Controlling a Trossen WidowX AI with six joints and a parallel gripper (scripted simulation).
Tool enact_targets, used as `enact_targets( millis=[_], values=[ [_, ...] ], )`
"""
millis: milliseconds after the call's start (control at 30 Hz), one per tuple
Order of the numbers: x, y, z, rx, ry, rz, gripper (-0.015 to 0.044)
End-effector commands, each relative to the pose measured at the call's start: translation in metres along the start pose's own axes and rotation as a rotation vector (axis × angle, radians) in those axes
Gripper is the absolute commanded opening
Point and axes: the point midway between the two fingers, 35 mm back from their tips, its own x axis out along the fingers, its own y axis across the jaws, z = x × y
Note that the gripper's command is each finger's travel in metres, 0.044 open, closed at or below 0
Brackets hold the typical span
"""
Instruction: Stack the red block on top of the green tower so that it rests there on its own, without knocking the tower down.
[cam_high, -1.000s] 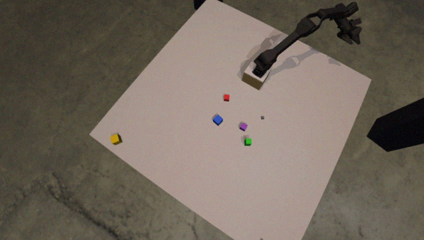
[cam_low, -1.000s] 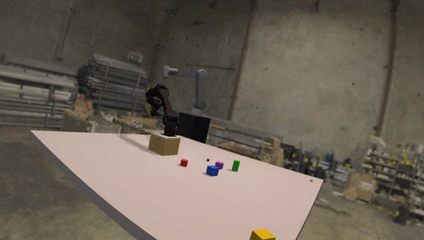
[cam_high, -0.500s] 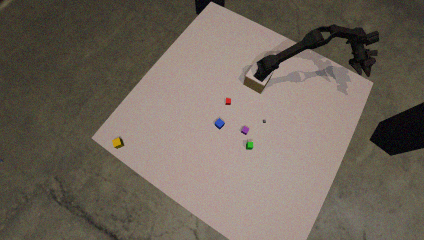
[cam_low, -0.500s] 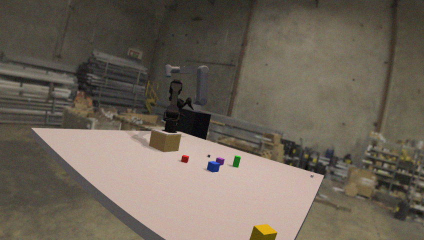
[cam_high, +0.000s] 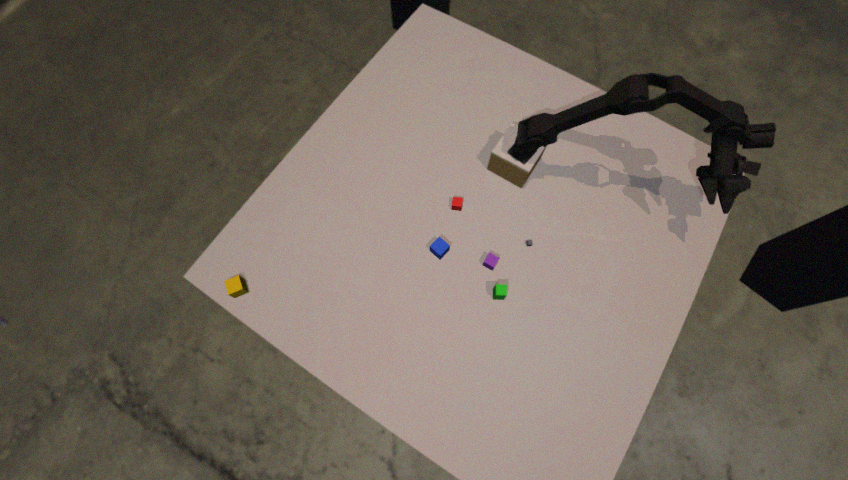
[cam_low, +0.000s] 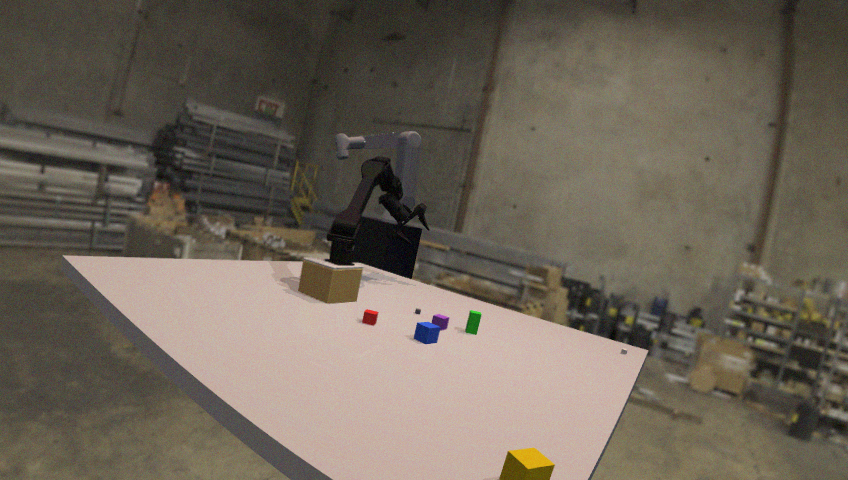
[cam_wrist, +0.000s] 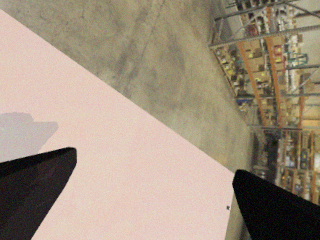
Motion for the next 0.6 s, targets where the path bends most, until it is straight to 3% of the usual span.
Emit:
enact_targets(
  millis=[0, 567],
  values=[
    [0.026, -0.027, -0.023, 0.013, 0.066, 0.01, 0.044],
    [0.115, -0.141, -0.171, 0.162, 0.372, 0.076, 0.044]
  ],
)
